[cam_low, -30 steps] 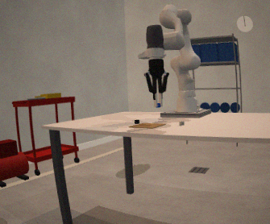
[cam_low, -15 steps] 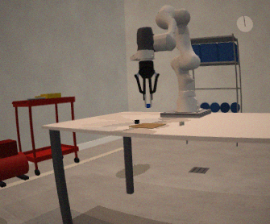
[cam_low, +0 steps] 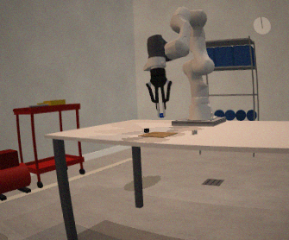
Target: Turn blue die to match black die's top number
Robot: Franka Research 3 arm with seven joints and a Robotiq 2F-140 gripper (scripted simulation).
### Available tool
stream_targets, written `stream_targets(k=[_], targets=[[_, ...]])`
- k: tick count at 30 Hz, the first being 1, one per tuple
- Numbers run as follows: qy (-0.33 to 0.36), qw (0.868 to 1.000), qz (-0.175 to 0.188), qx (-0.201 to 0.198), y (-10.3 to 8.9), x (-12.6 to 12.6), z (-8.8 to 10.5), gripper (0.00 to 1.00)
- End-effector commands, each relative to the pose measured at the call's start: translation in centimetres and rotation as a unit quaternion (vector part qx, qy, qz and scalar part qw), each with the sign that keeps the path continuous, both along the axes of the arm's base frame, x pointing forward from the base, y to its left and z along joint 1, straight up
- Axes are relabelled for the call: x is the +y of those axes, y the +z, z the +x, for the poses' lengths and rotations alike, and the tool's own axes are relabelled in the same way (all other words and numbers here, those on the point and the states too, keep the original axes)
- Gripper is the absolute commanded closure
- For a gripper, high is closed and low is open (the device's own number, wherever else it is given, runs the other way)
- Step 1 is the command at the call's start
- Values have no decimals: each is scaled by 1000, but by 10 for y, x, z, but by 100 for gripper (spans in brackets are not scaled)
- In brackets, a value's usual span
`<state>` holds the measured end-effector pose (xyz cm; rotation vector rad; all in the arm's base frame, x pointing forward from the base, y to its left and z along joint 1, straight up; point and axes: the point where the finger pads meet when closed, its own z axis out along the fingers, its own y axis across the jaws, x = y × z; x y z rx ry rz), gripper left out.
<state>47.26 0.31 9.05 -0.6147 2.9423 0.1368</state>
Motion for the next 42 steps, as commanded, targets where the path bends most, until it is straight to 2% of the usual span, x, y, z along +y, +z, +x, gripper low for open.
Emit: stream_targets(k=[1,3,5,13,21,22,27,28,37,39,42], targets=[[42,996,2,-72,9,-10,19,91],[42,996,2,-72,9,-10,19,91],[43,994,18,-96,9,-9,18,91],[40,989,37,-138,8,-12,15,91],[40,985,49,-159,8,-13,14,91],[38,982,56,-178,8,-14,13,91],[38,982,56,-178,8,-14,13,91],[37,978,65,-195,7,-14,11,91],[37,973,77,-213,5,-14,8,91],[36,965,91,-243,5,-15,8,91],[36,965,91,-243,5,-15,8,91]])
